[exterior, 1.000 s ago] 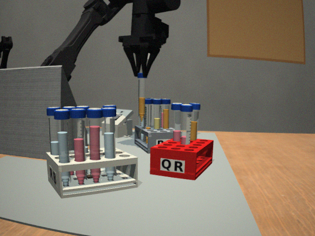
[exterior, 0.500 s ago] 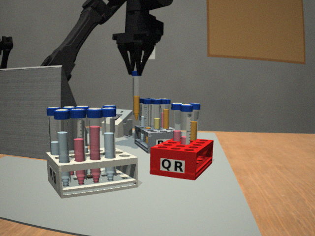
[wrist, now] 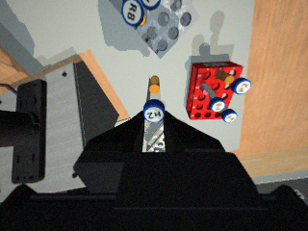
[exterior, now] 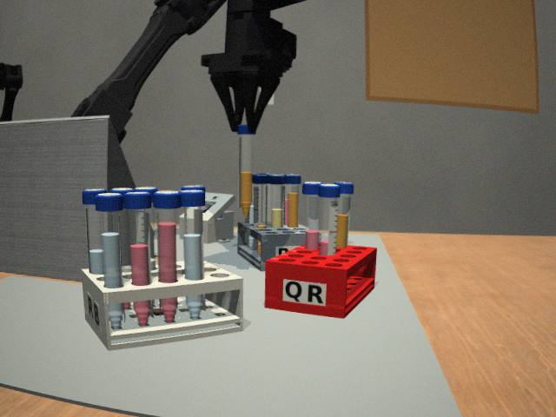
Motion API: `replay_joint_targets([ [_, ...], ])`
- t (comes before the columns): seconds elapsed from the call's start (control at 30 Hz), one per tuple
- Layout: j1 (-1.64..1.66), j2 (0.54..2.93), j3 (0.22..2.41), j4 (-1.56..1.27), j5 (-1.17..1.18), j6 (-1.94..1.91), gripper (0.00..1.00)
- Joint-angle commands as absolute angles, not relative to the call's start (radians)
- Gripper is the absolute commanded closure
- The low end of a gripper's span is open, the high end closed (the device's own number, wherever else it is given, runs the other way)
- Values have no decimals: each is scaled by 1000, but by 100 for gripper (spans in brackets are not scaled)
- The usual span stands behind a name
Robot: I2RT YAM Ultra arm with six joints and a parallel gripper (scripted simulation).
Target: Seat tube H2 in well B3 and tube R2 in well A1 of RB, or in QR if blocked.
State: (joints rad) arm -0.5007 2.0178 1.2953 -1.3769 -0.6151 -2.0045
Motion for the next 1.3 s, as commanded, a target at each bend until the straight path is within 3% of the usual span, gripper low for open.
replay_joint_targets([
  [0.0, -533, 2058, 1338, -1359, -602, -2028, 100],
  [0.7, -589, 2278, 1515, -1372, -573, -2085, 100],
  [1.27, -591, 2256, 1506, -1379, -586, -1589, 100],
])
